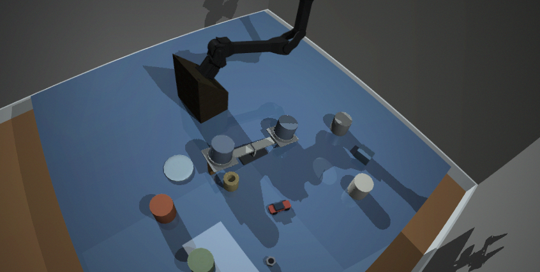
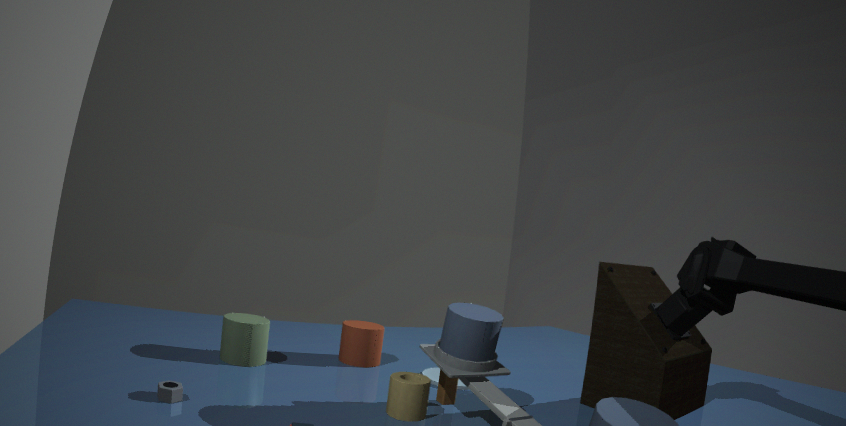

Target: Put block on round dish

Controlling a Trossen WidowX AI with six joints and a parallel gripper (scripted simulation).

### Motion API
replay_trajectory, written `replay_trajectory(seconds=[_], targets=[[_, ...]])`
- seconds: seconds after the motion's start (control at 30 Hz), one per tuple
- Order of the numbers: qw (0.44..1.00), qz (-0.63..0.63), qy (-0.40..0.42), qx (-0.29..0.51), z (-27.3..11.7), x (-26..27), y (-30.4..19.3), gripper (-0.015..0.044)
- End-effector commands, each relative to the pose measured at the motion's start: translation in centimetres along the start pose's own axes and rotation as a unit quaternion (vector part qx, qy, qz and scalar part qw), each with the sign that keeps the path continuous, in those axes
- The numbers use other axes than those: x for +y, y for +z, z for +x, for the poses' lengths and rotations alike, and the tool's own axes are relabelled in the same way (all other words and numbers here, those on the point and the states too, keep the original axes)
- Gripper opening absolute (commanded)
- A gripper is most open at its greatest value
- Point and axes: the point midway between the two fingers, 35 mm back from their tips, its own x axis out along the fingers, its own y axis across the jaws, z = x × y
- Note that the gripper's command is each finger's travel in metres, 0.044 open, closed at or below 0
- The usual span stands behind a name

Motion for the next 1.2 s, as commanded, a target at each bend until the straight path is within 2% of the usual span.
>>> replay_trajectory(seconds=[0.0, 0.57, 0.83, 1.17], targets=[[0.998, 0.059, 0.023, -0.018, 0.4, 2.9, 0.6, 0.0440], [0.937, 0.310, 0.132, -0.094, 0.7, 14.4, 6.1, 0.0440], [0.931, 0.325, 0.139, -0.095, 0.7, 15.5, 7.0, 0.0440], [0.862, 0.442, 0.202, -0.141, 0.0, 20.0, 12.1, 0.0440]])
